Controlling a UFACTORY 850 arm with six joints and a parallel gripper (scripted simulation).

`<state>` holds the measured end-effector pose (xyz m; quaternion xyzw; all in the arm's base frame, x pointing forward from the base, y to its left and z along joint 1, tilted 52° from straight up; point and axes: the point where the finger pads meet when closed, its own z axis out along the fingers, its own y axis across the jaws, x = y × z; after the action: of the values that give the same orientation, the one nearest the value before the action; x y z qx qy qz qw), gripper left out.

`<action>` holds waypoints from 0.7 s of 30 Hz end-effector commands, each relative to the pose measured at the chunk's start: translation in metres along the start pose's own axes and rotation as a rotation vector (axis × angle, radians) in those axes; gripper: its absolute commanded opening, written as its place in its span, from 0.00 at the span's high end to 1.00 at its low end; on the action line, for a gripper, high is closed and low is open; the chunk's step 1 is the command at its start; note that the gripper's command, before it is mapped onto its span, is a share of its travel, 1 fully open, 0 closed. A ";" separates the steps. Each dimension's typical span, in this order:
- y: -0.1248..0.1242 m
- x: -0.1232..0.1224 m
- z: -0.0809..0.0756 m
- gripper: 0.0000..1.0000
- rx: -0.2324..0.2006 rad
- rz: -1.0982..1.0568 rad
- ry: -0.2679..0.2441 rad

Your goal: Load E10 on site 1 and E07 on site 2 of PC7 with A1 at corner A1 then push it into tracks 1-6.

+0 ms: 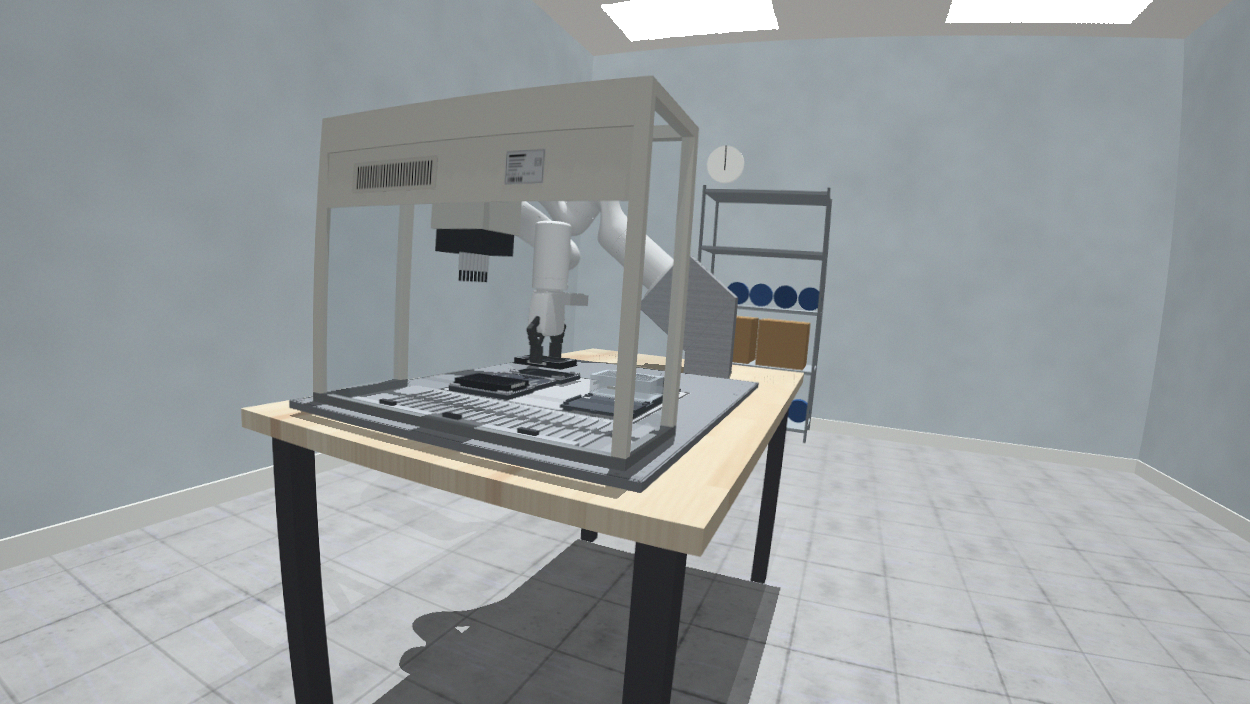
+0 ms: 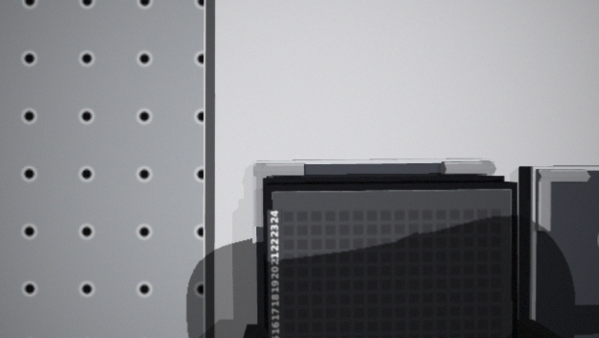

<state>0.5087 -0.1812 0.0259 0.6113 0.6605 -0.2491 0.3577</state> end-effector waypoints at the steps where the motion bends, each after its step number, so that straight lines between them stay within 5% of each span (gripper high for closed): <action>1: 0.001 0.000 -0.006 1.00 -0.001 0.000 0.000; 21: 0.001 0.000 -0.036 1.00 -0.001 0.000 0.000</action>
<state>0.5039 -0.1585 0.0442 0.6113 0.6605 -0.2490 0.3579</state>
